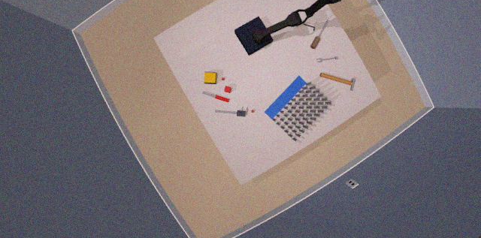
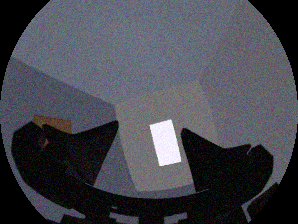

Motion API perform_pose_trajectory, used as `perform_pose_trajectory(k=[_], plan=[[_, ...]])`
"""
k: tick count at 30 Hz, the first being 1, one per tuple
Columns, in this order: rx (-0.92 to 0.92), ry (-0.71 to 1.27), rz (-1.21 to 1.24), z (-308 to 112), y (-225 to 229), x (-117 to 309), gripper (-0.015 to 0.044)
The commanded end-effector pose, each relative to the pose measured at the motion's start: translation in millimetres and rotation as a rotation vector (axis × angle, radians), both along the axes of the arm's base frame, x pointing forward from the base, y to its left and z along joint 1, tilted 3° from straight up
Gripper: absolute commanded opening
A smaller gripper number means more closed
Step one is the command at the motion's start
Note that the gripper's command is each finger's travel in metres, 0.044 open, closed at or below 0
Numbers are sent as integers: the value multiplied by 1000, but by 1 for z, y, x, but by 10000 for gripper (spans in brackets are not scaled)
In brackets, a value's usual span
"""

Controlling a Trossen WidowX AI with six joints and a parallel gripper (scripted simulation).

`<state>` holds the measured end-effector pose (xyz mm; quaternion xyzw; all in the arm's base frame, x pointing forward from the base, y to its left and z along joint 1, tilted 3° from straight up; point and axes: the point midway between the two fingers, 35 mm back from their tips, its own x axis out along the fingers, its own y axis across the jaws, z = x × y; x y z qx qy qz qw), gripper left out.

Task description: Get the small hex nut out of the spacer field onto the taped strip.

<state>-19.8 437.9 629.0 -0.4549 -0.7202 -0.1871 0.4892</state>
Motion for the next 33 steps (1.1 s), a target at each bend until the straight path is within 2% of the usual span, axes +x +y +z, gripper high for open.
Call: perform_pose_trajectory(k=[1, 2, 11, 18, 25, 33], plan=[[5, 1, 2, 2, -2, -1, 426], [19, 2, 6, 6, -9, -4, 440], [221, 48, 76, 63, -120, -35, 440], [405, 125, 146, 95, -231, -38, 440], [580, 237, 221, 106, -342, -14, 440], [762, 409, 311, 90, -456, 47, 440]])
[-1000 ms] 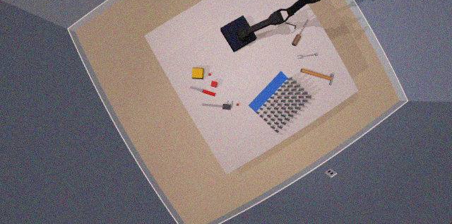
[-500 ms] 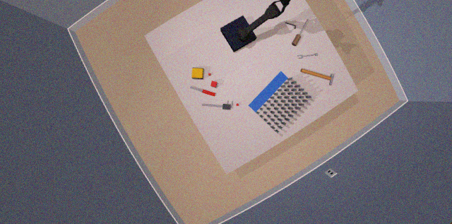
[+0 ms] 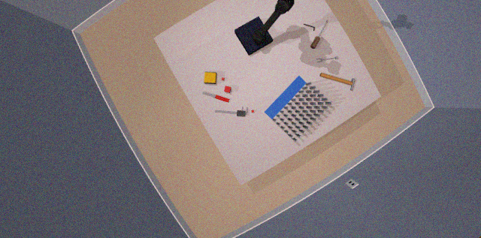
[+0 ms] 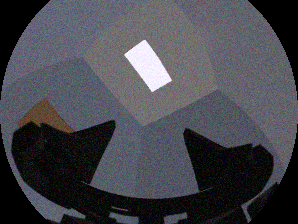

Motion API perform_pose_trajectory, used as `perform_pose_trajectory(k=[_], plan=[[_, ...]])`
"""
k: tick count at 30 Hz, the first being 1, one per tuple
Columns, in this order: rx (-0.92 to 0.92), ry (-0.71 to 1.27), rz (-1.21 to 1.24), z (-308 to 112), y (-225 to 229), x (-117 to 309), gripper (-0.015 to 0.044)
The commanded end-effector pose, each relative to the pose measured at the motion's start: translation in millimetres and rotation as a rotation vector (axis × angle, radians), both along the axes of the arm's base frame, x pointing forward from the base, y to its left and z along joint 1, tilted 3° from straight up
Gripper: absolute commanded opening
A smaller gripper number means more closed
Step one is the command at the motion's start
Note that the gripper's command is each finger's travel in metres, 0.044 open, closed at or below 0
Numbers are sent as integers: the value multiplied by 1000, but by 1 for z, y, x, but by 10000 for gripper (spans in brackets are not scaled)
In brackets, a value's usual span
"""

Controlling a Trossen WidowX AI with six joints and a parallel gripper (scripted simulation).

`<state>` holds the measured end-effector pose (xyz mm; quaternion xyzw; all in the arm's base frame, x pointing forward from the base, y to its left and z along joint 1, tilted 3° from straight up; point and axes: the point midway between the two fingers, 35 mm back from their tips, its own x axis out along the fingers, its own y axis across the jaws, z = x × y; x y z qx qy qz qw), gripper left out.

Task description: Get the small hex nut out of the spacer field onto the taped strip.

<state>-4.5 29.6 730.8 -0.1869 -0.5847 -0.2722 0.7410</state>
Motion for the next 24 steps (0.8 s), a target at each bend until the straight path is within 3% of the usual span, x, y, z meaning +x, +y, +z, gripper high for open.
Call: perform_pose_trajectory(k=[1, 13, 24], plan=[[95, 102, 61, -16, -60, 41, 440], [305, 416, 268, -103, -167, 182, 440], [430, 752, 473, -232, -182, 311, 440]])
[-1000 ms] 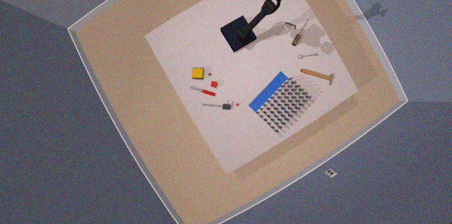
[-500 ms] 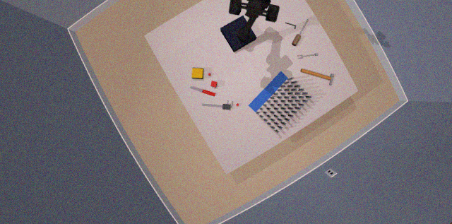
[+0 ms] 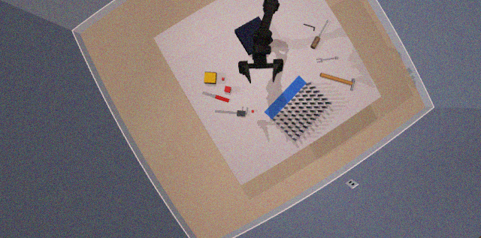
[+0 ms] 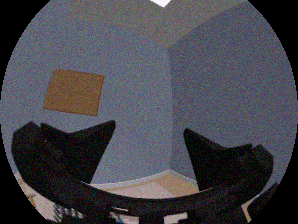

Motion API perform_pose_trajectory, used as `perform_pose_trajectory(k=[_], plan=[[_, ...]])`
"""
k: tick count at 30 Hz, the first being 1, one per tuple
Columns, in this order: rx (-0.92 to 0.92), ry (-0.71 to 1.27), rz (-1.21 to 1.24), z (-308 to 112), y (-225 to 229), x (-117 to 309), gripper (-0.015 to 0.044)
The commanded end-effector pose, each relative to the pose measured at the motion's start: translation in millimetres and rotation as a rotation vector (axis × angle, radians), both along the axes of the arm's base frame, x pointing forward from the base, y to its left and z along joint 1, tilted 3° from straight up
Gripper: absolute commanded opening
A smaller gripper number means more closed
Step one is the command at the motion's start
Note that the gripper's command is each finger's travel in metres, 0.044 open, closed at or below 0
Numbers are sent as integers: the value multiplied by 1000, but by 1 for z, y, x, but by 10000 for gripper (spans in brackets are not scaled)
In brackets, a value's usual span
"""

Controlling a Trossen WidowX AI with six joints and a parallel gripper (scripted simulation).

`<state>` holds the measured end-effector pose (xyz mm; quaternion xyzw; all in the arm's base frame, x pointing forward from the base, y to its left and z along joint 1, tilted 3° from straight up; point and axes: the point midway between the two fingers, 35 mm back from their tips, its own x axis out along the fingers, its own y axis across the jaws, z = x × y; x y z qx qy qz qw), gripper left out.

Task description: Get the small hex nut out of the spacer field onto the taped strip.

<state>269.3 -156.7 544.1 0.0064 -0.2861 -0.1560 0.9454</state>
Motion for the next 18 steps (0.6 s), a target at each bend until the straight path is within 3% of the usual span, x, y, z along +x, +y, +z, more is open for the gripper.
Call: perform_pose_trajectory(k=[1, 10, 18], plan=[[38, 134, 97, -58, 7, 48, 440], [97, 406, 309, -185, 52, 118, 440], [120, 655, 508, -301, 117, 140, 440]])
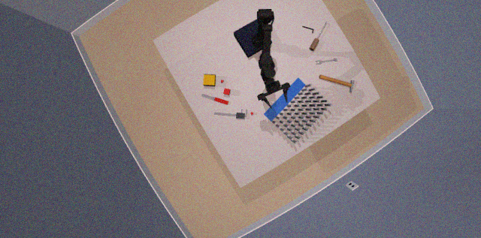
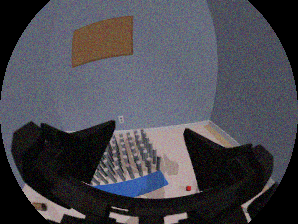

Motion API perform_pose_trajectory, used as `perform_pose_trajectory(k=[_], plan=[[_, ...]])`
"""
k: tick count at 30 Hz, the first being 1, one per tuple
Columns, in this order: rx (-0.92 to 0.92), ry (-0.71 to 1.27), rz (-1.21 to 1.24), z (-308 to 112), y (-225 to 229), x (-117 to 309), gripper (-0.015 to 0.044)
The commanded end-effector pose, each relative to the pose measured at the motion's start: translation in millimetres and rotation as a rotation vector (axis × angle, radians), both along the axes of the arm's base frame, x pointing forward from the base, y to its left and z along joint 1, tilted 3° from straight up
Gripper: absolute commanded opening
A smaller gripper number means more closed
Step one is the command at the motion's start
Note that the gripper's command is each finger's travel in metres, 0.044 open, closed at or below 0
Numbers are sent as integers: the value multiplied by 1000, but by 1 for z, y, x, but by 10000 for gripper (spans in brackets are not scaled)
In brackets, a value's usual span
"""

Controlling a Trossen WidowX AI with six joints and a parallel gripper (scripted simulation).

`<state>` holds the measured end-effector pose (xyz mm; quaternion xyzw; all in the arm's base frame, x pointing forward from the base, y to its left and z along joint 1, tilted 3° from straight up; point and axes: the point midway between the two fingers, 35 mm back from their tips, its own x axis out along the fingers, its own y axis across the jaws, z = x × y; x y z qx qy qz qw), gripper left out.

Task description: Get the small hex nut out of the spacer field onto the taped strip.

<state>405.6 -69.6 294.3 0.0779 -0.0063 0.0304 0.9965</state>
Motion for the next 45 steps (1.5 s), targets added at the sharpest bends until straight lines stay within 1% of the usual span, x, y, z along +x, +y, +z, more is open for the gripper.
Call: perform_pose_trajectory(k=[1, 7, 9, 45], plan=[[7, 136, 119, -65, 39, 3, 440], [12, 317, 281, -147, 93, -13, 440], [12, 339, 300, -157, 99, -16, 440], [12, 339, 300, -157, 99, -16, 440]])
